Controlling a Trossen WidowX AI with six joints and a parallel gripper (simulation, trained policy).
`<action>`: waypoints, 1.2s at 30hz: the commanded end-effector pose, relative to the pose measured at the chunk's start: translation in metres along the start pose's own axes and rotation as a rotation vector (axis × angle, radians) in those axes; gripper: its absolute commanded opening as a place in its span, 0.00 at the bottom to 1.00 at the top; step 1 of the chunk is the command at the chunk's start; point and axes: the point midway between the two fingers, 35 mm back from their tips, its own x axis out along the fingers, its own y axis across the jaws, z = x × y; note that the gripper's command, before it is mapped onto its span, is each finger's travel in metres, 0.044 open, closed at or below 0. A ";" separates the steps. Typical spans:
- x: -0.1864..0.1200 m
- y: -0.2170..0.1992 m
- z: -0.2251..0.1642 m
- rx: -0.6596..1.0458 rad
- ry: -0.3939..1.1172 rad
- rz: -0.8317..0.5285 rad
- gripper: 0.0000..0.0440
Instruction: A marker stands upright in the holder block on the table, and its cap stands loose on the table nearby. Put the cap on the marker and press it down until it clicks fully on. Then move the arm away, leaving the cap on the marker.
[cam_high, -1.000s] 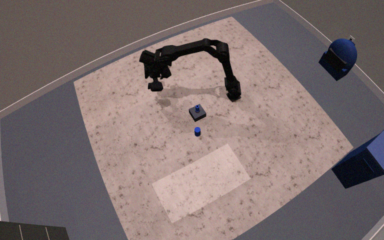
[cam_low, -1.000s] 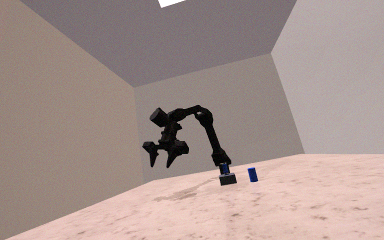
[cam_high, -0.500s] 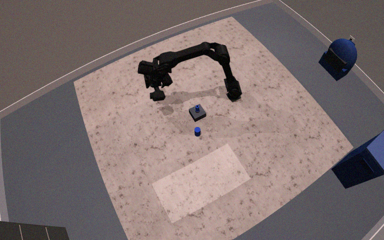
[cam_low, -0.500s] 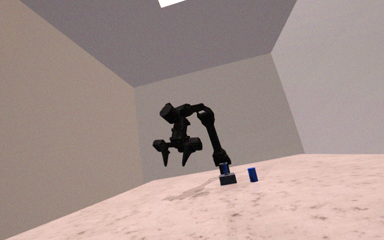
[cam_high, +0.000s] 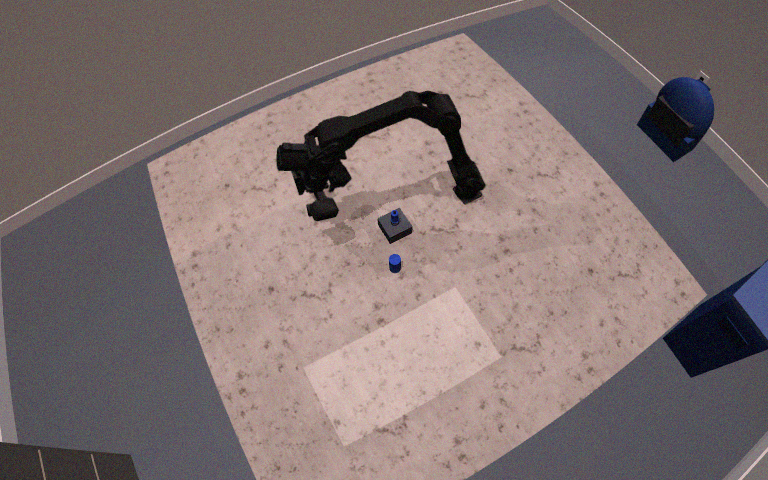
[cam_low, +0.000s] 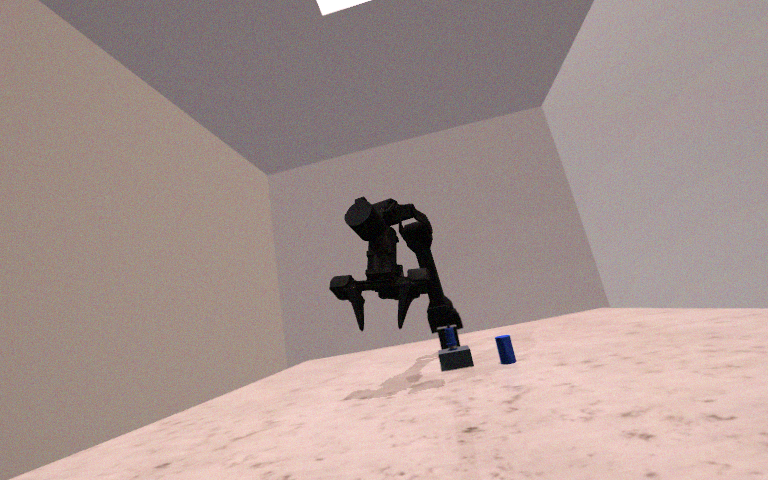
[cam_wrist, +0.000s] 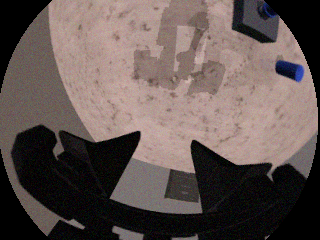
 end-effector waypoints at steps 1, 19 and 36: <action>0.000 -0.011 -0.001 -0.002 -0.016 -0.008 0.74; -0.006 -0.071 0.006 -0.041 -0.099 -0.066 0.74; -0.013 -0.117 0.024 -0.069 -0.191 -0.108 0.75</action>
